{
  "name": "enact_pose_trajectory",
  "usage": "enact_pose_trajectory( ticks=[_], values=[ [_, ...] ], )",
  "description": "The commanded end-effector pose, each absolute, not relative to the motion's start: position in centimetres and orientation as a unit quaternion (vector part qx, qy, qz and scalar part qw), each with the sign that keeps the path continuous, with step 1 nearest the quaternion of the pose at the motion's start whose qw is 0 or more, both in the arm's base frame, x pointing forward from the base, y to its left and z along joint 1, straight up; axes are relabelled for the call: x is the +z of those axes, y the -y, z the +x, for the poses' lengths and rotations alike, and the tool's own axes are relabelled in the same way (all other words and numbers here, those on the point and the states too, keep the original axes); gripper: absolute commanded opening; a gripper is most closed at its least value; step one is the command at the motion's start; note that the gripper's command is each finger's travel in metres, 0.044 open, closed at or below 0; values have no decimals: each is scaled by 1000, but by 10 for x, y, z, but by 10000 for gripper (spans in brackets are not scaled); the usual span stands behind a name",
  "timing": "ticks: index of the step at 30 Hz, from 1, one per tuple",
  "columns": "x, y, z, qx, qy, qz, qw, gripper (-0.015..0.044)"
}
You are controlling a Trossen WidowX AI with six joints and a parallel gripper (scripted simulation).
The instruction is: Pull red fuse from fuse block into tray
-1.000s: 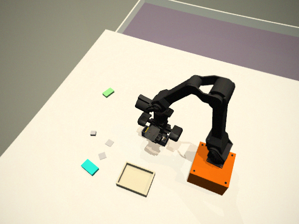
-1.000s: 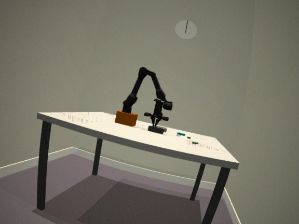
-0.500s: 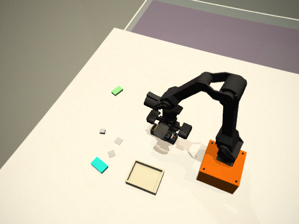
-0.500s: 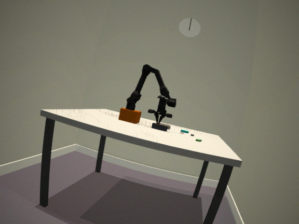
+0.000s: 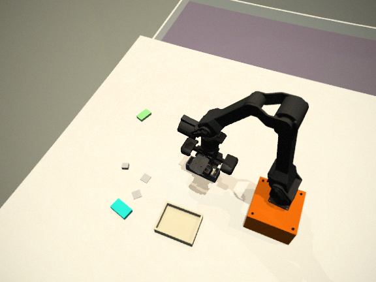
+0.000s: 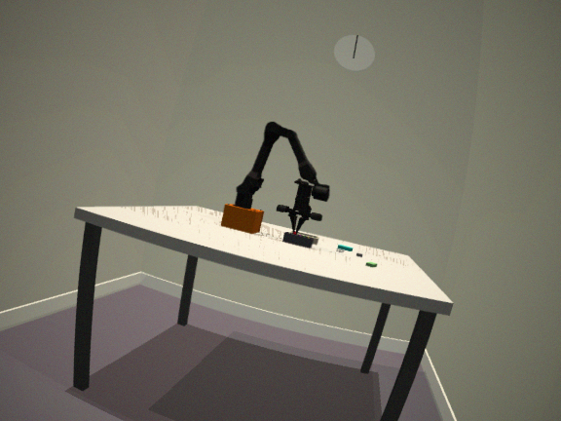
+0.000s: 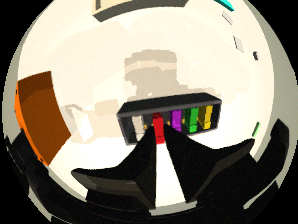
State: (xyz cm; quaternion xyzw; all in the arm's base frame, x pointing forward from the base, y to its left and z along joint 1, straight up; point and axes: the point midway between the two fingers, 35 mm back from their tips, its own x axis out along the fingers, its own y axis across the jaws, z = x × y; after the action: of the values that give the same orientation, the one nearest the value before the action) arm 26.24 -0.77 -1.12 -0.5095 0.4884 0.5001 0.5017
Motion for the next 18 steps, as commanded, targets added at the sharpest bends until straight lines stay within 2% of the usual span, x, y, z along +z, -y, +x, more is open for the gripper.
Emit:
enact_pose_trajectory(
  ticks=[1, 18],
  values=[
    [-8, 8, 263, 499, -488, -511, 502, 0],
    [0, 8, 263, 499, -488, -511, 502, 0]
  ],
)
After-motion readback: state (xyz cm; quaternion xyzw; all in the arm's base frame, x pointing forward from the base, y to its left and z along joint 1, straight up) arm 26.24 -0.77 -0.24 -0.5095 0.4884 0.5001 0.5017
